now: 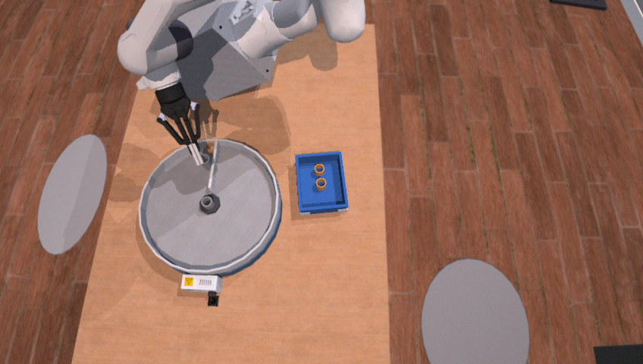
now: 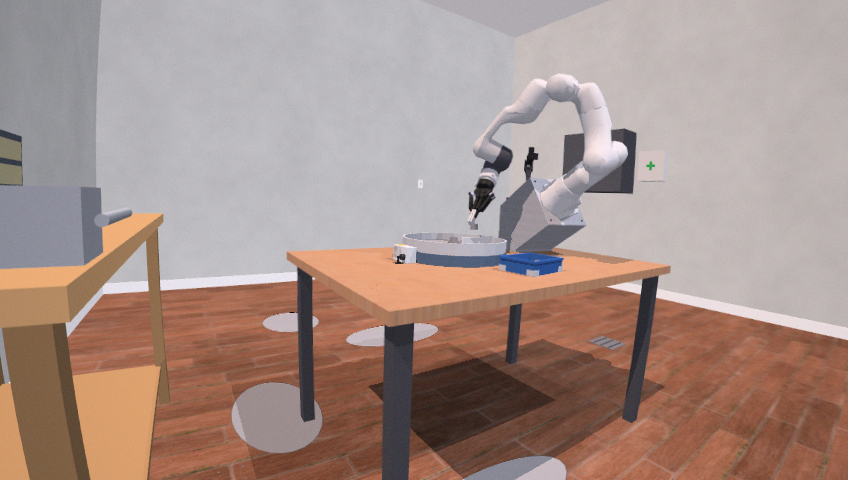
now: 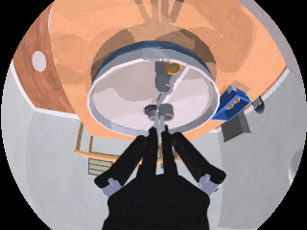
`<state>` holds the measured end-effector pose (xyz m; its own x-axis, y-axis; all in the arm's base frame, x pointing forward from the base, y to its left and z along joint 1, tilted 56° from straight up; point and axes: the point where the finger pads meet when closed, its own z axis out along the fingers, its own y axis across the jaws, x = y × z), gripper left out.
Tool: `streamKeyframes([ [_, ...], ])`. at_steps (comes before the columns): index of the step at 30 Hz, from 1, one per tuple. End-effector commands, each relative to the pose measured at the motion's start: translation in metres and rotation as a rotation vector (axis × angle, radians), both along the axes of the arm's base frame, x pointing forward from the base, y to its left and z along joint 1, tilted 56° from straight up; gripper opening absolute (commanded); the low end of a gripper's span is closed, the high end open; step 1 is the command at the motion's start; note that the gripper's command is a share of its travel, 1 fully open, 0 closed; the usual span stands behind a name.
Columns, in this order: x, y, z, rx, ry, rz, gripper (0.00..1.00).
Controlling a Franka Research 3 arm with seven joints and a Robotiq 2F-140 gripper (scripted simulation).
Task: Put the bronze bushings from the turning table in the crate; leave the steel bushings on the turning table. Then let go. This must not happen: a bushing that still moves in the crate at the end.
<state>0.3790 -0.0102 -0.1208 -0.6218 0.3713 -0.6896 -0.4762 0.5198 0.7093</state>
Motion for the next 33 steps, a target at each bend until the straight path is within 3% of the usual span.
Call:
streamKeyframes([
  [1, 0.03, -0.002, 0.003, 0.009, 0.028, -0.009, 0.0],
  [2, 0.03, -0.002, 0.003, 0.009, 0.028, -0.009, 0.0],
  [7, 0.088, 0.001, 0.015, 0.009, 0.028, -0.009, 0.0],
  [11, 0.108, 0.002, 0.019, 0.009, 0.028, -0.009, 0.0],
  [33, 0.11, 0.002, 0.02, 0.009, 0.028, -0.009, 0.0],
])
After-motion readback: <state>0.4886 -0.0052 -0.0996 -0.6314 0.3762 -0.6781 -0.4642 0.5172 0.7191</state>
